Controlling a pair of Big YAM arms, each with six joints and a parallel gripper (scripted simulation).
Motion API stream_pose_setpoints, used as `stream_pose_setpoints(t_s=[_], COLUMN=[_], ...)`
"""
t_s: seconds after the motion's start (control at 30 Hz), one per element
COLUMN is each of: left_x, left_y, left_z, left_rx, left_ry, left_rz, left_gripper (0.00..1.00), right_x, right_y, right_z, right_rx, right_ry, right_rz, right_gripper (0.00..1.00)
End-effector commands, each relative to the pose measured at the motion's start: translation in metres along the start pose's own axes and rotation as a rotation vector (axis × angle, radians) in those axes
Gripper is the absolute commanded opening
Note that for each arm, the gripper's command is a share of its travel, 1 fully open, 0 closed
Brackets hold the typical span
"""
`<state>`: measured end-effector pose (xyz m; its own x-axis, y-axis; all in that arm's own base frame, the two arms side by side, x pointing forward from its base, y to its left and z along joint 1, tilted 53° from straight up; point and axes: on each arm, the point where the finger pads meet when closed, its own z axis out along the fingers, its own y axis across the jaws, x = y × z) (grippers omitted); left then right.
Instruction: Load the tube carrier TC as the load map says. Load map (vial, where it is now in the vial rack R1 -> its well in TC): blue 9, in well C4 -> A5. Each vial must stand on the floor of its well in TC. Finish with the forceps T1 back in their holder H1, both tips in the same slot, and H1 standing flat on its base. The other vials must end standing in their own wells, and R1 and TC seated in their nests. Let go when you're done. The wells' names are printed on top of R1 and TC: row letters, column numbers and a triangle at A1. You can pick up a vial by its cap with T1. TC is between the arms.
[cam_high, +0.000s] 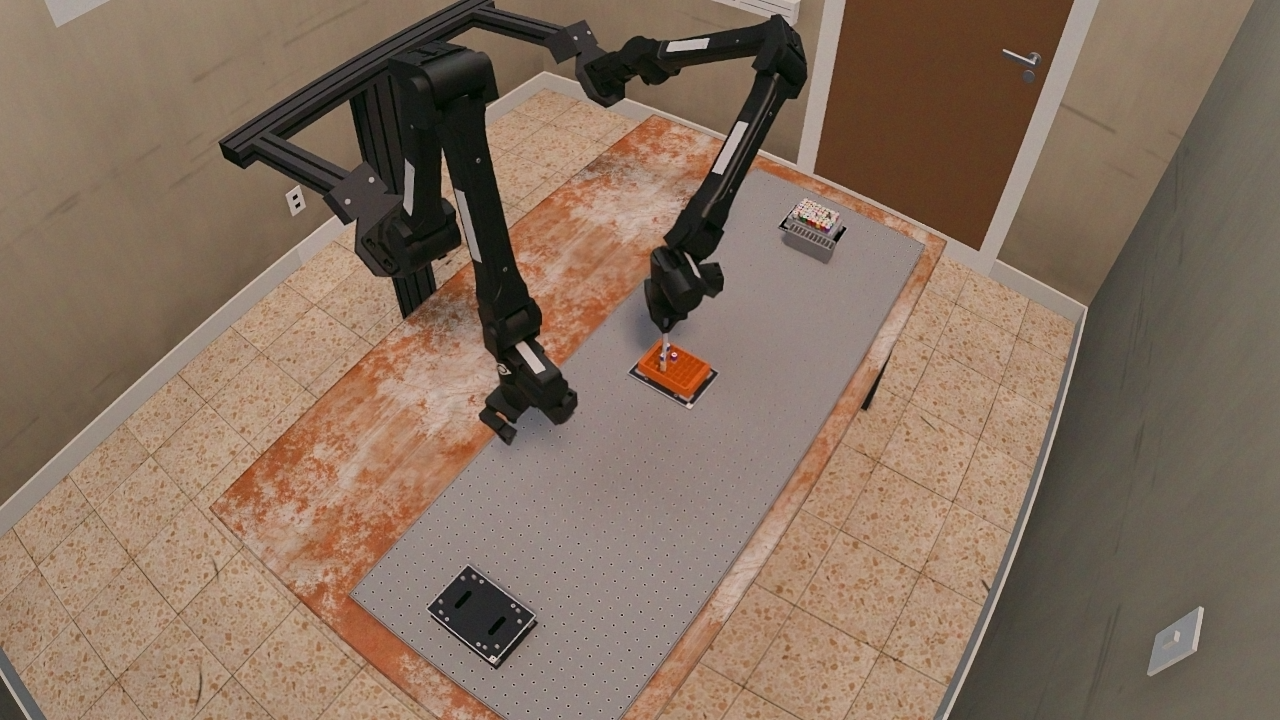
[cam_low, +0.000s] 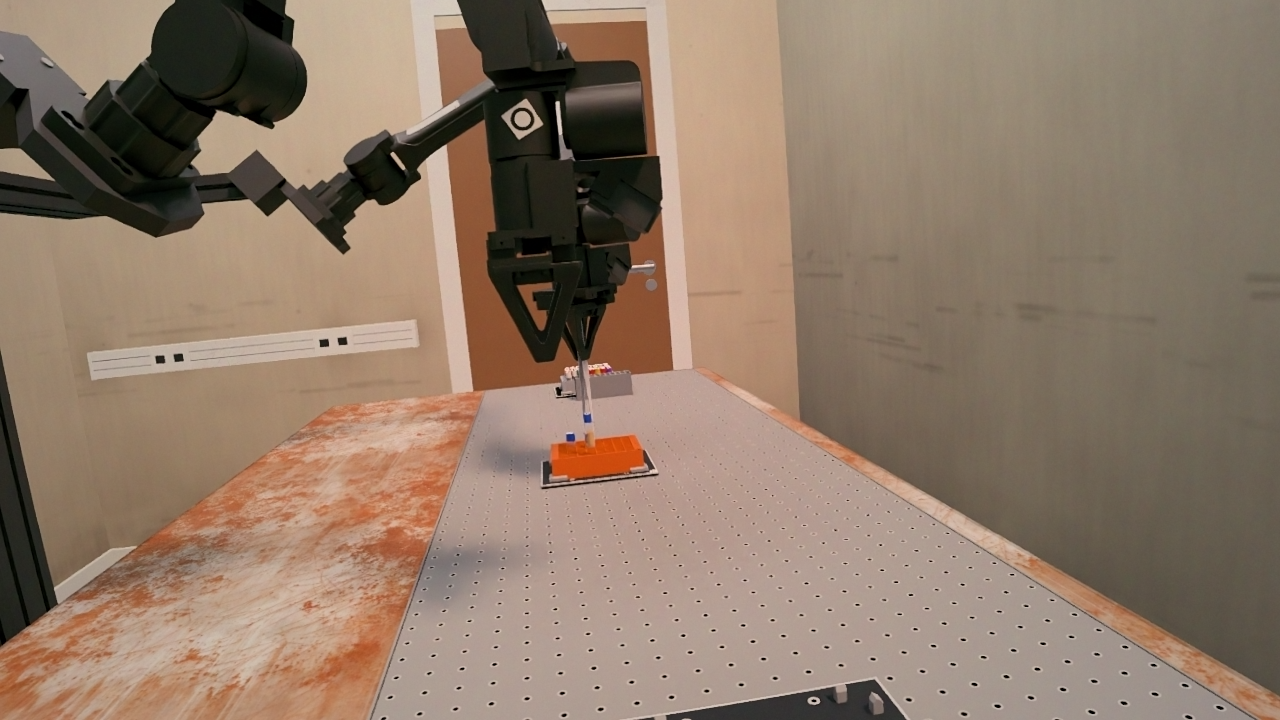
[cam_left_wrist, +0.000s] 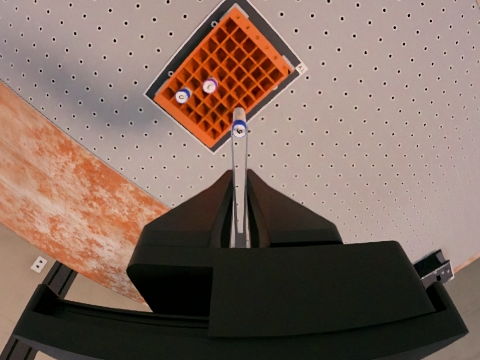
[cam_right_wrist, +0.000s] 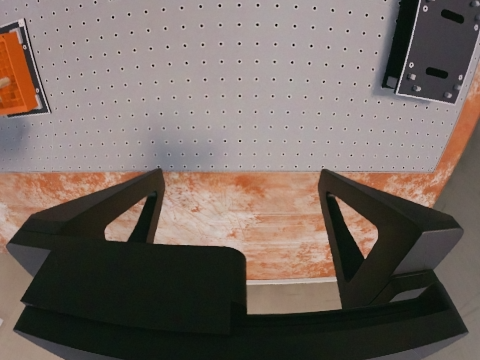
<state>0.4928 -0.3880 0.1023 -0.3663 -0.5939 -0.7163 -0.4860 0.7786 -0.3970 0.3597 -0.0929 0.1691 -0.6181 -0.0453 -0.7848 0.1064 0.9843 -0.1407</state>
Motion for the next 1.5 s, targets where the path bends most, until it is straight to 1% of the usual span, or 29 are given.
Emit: stream_pose_setpoints(t_s=[0.0, 0.13, 0.67, 0.87, 1.03, 1.2, 1.33, 1.47], left_x=[-0.003, 0.001, -0.003, 0.002, -0.003, 0.002, -0.002, 0.003], left_y=[-0.006, -0.008, -0.006, -0.008, -0.006, -0.007, -0.005, -0.008], left_z=[0.009, 0.007, 0.014, 0.011, 0.016, 0.015, 0.019, 0.015], left_rx=[0.004, 0.011, 0.005, 0.015, 0.006, 0.013, 0.008, 0.017], left_ry=[-0.008, -0.001, -0.008, -0.003, -0.014, -0.003, -0.010, -0.003], left_rz=[-0.005, -0.002, -0.007, -0.004, -0.009, -0.004, -0.008, -0.005], left_gripper=[0.09, 0.09, 0.09, 0.09, 0.09, 0.09, 0.09, 0.09], right_x=[-0.006, -0.006, -0.006, -0.006, -0.006, -0.006, -0.006, -0.006], right_y=[-0.003, -0.003, -0.003, -0.003, -0.003, -0.003, -0.003, -0.003], right_z=[-0.002, -0.002, -0.002, -0.002, -0.002, -0.002, -0.002, -0.002], right_rx=[0.008, 0.008, 0.008, 0.008, 0.008, 0.008, 0.008, 0.008], right_ry=[-0.011, -0.011, -0.011, -0.011, -0.011, -0.011, -0.011, -0.011], right_rz=[-0.008, -0.008, -0.008, -0.008, -0.008, -0.008, -0.008, -0.008], right_gripper=[1.00, 1.00, 1.00, 1.00, 1.00, 1.00, 1.00, 1.00])
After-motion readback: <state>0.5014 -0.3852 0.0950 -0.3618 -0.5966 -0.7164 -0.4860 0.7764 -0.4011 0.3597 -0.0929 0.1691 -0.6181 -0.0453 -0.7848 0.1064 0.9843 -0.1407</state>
